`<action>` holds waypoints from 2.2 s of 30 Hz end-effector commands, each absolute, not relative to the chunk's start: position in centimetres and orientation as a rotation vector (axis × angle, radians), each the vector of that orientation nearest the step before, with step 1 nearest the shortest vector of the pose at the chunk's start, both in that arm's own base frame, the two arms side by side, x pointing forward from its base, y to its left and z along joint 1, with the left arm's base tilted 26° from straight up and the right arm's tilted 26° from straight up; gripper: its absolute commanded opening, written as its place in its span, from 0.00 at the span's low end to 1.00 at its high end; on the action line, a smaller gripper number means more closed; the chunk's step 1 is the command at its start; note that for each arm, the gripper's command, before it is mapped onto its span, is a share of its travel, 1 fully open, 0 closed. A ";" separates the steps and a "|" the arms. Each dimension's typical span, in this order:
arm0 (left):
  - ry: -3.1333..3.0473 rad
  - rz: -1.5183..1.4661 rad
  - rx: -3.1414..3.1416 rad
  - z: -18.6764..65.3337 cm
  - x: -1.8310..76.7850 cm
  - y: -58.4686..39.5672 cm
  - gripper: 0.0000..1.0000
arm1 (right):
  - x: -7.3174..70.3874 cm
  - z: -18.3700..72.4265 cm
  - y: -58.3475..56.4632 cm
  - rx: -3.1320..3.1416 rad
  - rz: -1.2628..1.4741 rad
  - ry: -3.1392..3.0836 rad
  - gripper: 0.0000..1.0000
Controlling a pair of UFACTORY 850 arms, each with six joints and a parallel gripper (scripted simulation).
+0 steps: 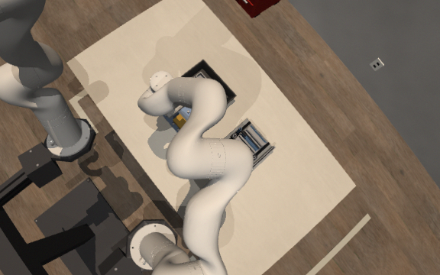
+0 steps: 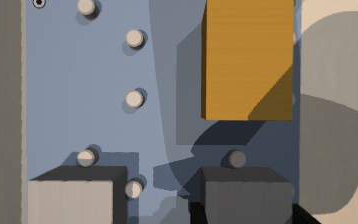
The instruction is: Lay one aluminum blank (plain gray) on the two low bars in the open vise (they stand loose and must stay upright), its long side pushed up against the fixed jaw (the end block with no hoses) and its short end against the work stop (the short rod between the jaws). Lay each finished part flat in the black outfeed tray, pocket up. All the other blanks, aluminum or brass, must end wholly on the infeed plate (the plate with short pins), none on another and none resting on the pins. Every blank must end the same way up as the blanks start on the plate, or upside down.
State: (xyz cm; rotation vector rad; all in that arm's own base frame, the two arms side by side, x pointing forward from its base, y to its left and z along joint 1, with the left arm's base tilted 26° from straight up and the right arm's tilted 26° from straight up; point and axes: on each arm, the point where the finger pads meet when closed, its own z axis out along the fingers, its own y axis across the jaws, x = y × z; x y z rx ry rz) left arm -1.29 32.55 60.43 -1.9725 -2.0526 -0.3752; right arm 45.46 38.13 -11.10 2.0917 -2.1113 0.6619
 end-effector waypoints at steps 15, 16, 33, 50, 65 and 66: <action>-2.051 -0.377 -1.971 60.5 -1.3 32.6 1.00 | 45.4 -10.6 38.4 2.093 0.662 -2.113 0.00; -2.051 -0.377 -1.971 60.5 -1.3 32.6 1.00 | 45.4 -10.4 38.5 2.093 0.662 -2.113 0.00; -2.051 -0.377 -1.971 60.5 -1.3 32.6 1.00 | 44.0 -5.3 40.6 2.093 0.662 -2.113 0.00; -2.051 -0.377 -1.971 60.5 -1.3 32.6 1.00 | 42.8 -0.6 42.5 2.093 0.662 -2.113 0.00; -2.051 -0.377 -1.971 60.5 -1.3 32.6 1.00 | 46.3 2.2 38.8 2.096 0.651 -2.116 0.00; -2.051 -0.377 -1.971 60.5 -1.3 32.6 1.00 | 46.7 2.5 38.4 2.096 0.650 -2.116 0.00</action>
